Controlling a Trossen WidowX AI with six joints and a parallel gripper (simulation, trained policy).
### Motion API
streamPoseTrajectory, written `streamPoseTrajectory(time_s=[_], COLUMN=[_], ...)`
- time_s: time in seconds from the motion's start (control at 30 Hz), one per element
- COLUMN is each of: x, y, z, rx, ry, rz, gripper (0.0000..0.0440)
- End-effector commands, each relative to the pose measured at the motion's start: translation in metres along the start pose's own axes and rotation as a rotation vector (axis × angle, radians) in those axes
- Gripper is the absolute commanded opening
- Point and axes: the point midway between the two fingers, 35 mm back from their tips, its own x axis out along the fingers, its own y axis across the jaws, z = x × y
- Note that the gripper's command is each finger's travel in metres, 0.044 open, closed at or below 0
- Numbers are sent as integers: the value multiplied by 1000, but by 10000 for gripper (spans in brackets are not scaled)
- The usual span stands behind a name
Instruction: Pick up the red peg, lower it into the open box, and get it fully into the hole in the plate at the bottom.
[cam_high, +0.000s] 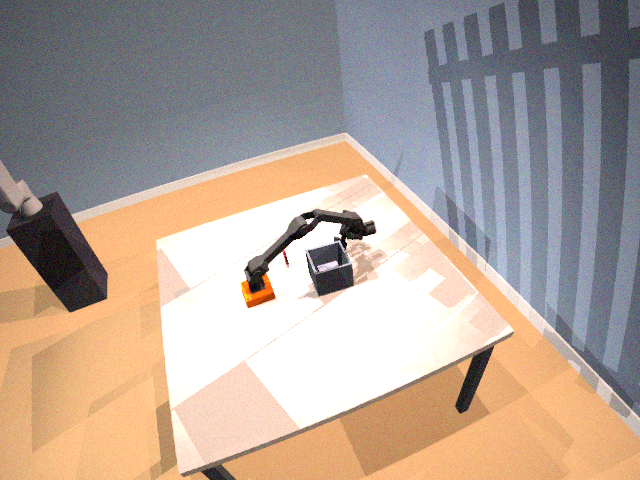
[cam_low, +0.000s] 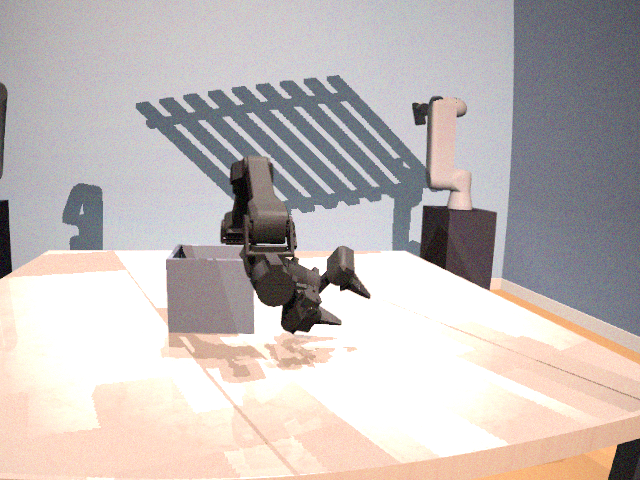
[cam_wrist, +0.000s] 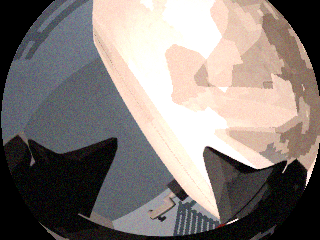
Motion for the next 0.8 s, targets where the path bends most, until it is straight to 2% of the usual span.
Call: streamPoseTrajectory(time_s=[0.0, 0.03, 0.4, 0.77], x=[1, 3, 27, 20], y=[0, 0, -15, -44], z=[-3, -7, -78, -146], rx=[-7, -10, 117, 330], ry=[1, 5, -22, -171], rz=[-11, -26, -339, -616], gripper=[426, 440, 440, 440])
